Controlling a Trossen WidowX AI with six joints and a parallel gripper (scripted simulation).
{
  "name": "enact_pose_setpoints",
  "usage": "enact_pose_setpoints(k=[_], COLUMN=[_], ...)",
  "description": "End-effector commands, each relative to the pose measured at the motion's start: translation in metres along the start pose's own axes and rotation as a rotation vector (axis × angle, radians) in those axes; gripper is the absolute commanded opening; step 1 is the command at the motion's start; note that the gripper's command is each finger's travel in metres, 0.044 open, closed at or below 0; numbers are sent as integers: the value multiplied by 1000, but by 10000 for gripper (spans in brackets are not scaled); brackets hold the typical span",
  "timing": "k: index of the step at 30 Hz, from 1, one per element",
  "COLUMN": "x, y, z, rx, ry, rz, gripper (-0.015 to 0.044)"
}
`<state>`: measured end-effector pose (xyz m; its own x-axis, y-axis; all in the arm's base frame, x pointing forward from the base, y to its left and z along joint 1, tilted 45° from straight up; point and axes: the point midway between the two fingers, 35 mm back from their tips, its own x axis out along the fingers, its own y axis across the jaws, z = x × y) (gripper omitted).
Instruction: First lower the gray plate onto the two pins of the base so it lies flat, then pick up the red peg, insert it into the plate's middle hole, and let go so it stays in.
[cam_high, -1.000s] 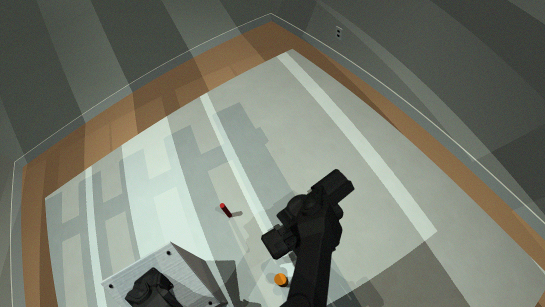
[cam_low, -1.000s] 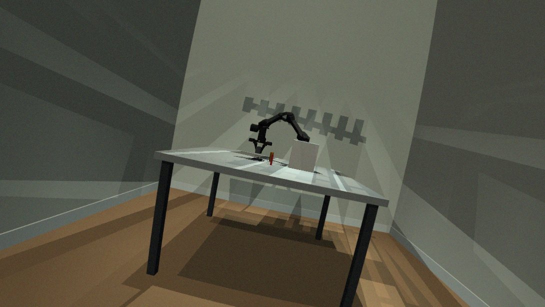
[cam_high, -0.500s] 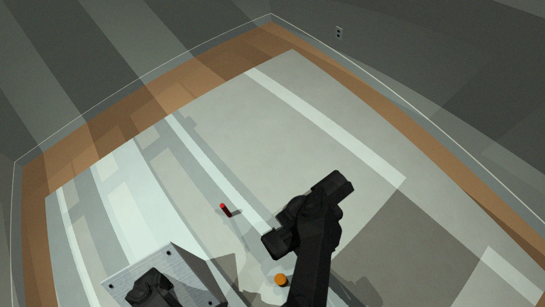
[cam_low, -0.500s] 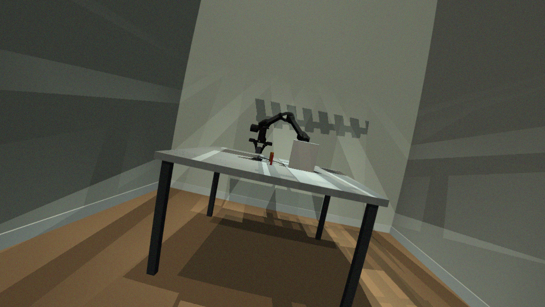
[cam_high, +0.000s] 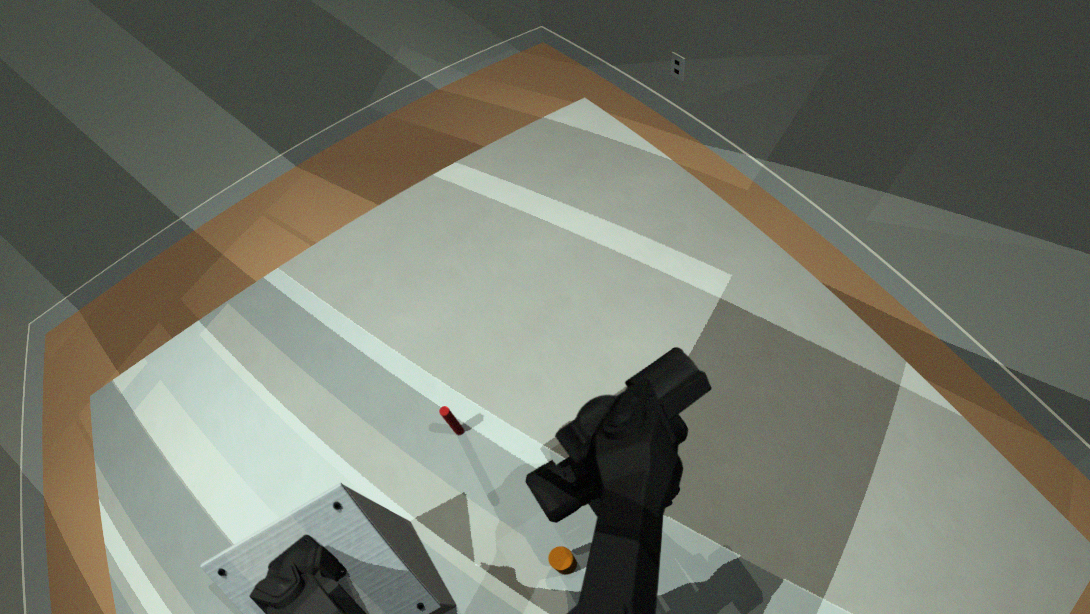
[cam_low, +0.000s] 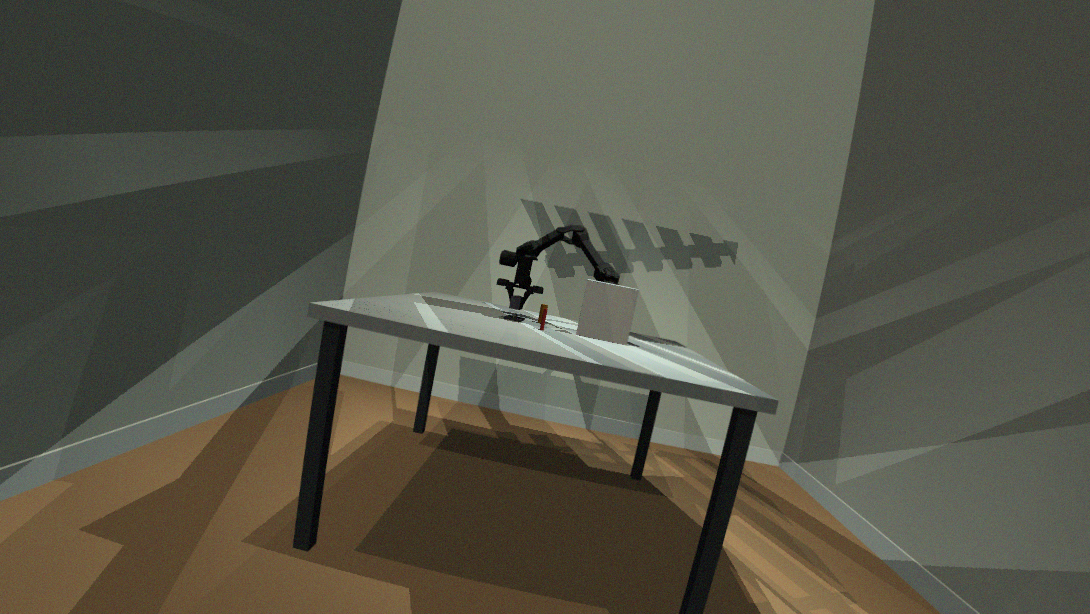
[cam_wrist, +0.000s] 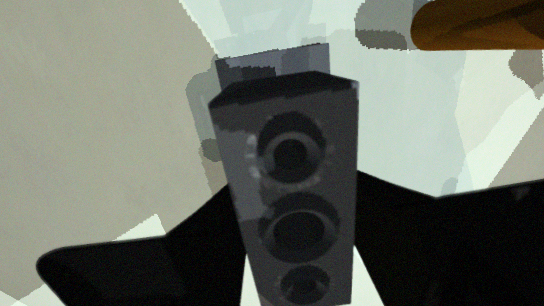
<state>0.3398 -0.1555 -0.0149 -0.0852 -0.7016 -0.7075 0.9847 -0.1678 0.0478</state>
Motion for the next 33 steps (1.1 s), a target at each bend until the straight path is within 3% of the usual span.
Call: enact_pose_setpoints(k=[1, 33], x=[7, 31], y=[-2, -2], z=[0, 0], rx=[-10, -5], ry=[-6, -4], rz=[-6, -5], gripper=[0, 0])
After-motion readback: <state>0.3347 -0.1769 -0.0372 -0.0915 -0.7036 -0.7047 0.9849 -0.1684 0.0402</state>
